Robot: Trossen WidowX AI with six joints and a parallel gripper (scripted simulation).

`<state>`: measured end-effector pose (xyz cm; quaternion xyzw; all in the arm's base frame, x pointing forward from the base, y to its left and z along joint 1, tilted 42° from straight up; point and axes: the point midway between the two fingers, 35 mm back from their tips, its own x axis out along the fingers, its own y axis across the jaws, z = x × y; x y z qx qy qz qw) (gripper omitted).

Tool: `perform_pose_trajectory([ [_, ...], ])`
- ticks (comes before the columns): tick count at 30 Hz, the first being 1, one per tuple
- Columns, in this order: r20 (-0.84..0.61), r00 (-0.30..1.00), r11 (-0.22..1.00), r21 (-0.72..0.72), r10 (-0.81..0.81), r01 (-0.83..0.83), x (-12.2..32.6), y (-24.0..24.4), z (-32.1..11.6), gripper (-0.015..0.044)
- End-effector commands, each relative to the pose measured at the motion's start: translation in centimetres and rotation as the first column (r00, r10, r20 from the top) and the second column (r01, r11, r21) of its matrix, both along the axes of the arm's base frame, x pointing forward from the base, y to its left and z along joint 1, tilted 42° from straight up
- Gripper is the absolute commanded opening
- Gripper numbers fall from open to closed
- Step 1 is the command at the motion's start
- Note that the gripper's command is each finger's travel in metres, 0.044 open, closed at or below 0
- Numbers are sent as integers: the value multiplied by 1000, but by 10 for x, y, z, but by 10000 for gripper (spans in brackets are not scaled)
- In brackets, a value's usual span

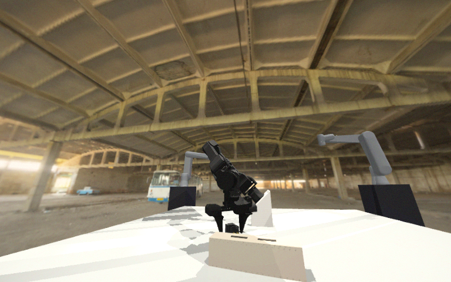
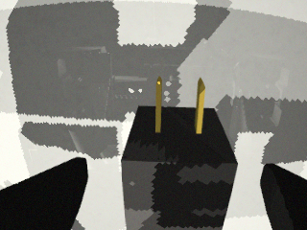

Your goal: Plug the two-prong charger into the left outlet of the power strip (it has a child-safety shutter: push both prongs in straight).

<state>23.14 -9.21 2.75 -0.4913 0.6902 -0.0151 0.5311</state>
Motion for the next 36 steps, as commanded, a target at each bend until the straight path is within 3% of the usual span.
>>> perform_pose_trajectory([
  [1, 2, 1000, 1000, 0, -2, 2, 0, 0, 0, 282],
  [6, 2, 1000, 1000, 0, -2, 2, 0, 0, 0, 151],
  [13, 2, 1000, 1000, 0, -2, 2, 0, 0, 0, 105],
  [17, 1, 1000, 1000, 1, -2, 2, 0, 4, 4, 0],
  [36, 10, 1000, 1000, 1, -16, 16, -6, 38, 38, 0],
])
